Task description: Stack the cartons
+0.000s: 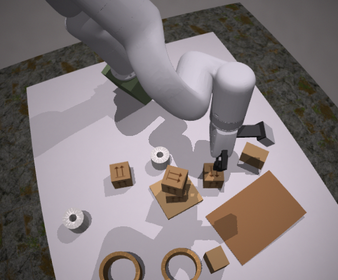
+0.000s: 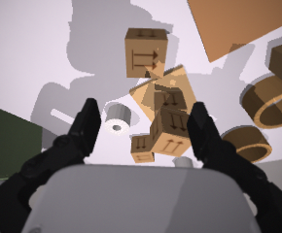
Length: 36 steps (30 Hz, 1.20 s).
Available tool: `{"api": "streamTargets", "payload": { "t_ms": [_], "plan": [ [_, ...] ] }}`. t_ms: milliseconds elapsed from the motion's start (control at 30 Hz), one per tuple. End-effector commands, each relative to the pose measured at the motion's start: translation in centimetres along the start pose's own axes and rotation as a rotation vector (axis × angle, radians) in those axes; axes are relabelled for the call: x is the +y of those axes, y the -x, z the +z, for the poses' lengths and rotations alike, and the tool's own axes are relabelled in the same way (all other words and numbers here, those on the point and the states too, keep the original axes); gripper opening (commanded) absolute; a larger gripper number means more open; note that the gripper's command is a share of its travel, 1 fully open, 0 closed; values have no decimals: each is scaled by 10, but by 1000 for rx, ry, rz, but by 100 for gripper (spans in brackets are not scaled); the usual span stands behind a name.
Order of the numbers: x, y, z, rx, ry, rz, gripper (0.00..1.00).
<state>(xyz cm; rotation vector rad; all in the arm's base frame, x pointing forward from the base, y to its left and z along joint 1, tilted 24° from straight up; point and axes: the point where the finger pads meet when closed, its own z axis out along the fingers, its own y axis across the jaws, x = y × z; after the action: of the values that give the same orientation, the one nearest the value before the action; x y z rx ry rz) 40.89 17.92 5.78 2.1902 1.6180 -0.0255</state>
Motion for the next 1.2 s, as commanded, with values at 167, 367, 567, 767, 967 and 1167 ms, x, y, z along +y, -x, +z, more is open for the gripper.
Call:
{"api": "streamTargets", "payload": {
  "t_ms": [167, 367, 567, 767, 967, 1167],
  "plan": [
    [0, -1, 10, 3, 2, 1, 100],
    [0, -1, 16, 4, 1, 0, 100],
    [0, -1, 24, 3, 2, 1, 100],
    [1, -1, 34, 3, 3, 1, 100],
    [1, -1, 40, 3, 3, 1, 100],
    [0, -1, 50, 3, 2, 1, 100]
  ]
}}
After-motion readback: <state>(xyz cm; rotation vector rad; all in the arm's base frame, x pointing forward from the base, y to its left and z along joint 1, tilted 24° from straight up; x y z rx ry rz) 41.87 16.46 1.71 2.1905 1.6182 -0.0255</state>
